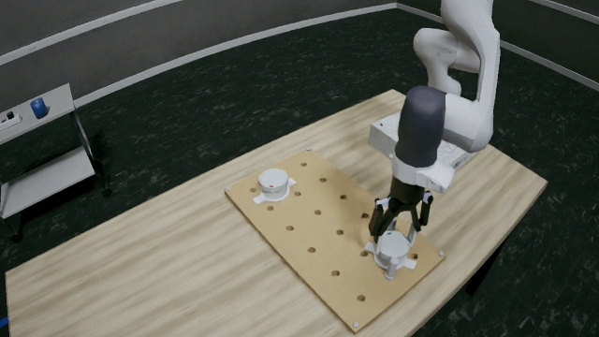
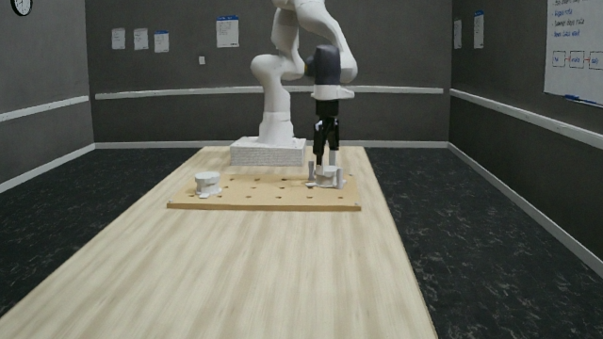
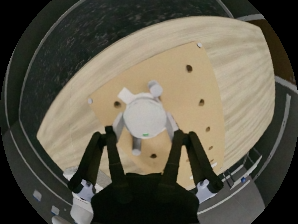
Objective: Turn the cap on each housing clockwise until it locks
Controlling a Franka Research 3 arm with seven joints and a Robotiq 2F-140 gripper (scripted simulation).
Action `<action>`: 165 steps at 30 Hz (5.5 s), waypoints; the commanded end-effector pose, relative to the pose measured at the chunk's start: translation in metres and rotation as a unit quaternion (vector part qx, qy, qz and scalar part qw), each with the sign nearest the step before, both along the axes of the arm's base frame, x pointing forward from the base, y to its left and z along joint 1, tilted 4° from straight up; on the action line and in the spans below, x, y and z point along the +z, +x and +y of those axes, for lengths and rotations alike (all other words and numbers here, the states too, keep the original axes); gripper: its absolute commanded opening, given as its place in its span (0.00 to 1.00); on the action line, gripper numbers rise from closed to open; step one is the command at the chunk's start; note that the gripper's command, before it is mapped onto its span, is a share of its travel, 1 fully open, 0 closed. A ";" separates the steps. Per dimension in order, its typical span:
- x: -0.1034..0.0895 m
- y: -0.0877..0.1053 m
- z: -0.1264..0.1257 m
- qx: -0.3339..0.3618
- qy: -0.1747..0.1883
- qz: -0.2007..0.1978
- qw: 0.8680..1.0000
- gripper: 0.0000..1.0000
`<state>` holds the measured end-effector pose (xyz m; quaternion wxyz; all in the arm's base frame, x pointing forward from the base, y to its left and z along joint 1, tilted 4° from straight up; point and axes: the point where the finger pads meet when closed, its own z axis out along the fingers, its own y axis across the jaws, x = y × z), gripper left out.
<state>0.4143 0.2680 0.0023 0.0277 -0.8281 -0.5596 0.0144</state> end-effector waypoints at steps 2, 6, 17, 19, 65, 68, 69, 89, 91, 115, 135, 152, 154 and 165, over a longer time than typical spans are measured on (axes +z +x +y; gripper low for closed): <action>-0.001 -0.001 -0.003 0.051 0.006 0.002 0.999 0.10; -0.001 -0.001 -0.003 0.051 0.006 0.002 0.999 0.10; -0.001 -0.003 -0.001 0.051 0.006 0.002 0.999 0.10; -0.001 -0.003 -0.001 0.051 0.006 0.002 0.999 0.10; 0.003 -0.048 0.033 0.051 0.006 0.002 0.999 0.10; 0.003 -0.052 0.036 0.051 0.006 0.002 0.999 0.10; 0.003 -0.054 0.038 0.051 0.006 0.002 0.999 0.10; 0.005 -0.074 0.053 0.051 0.006 0.002 0.999 0.10; 0.005 -0.076 0.054 0.051 0.006 0.002 0.999 0.10; 0.006 -0.087 0.063 0.051 0.006 0.002 0.999 0.10; 0.006 -0.088 0.063 0.051 0.006 0.002 0.999 0.10; 0.006 -0.088 0.063 0.051 0.006 0.002 0.999 0.10; 0.006 -0.088 0.063 0.051 0.006 0.002 0.999 0.10; 0.006 -0.088 0.063 0.051 0.006 0.002 0.999 0.78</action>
